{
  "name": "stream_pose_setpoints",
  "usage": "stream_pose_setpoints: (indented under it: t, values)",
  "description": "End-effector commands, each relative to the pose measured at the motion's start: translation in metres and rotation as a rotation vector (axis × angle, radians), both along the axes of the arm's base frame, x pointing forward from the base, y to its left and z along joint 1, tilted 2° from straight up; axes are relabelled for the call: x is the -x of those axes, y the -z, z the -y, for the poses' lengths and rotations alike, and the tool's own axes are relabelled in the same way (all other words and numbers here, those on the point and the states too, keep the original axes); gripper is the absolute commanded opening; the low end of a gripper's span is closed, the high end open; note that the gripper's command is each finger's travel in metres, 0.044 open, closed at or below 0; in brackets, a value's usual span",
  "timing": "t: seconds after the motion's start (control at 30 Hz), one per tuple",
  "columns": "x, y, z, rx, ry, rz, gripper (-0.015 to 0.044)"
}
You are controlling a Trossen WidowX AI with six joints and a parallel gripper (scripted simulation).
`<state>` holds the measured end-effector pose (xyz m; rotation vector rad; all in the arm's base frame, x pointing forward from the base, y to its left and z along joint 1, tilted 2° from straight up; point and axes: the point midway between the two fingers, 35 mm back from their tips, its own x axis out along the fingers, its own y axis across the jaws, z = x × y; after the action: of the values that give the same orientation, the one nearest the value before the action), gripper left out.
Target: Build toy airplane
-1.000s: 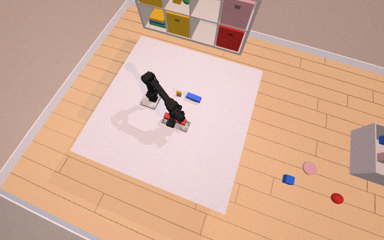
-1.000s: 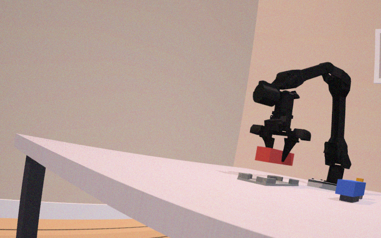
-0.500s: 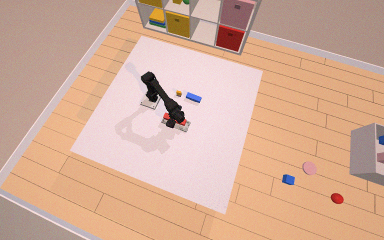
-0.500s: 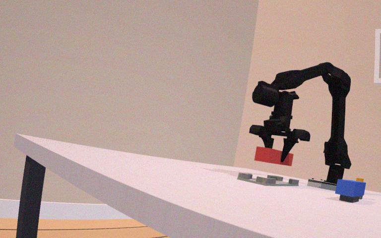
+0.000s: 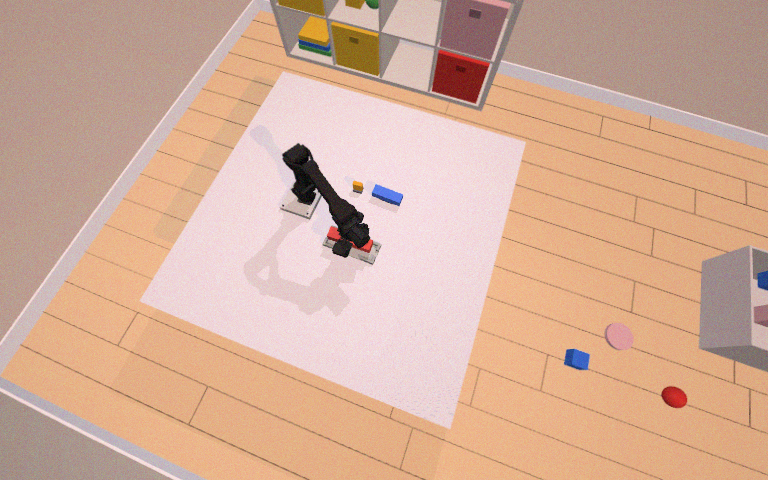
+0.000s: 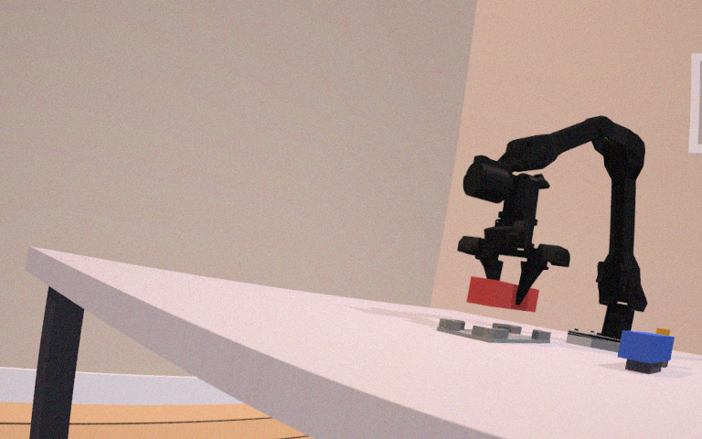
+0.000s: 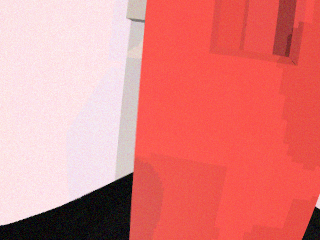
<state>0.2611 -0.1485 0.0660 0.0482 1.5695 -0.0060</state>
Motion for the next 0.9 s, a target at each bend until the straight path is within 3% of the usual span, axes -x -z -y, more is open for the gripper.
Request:
stream_pose_setpoints:
  t: [0.0,0.57,0.8,0.87]
  values:
    - [0.0,0.007,0.0,0.002,-0.005,0.0,0.0195]
    - [0.001,0.03,0.0,0.002,-0.005,0.0,0.0195]
    - [0.001,0.028,-0.001,-0.001,0.0,-0.002,0.0148]
    - [0.001,0.028,-0.001,-0.001,0.0,-0.002,0.0096]
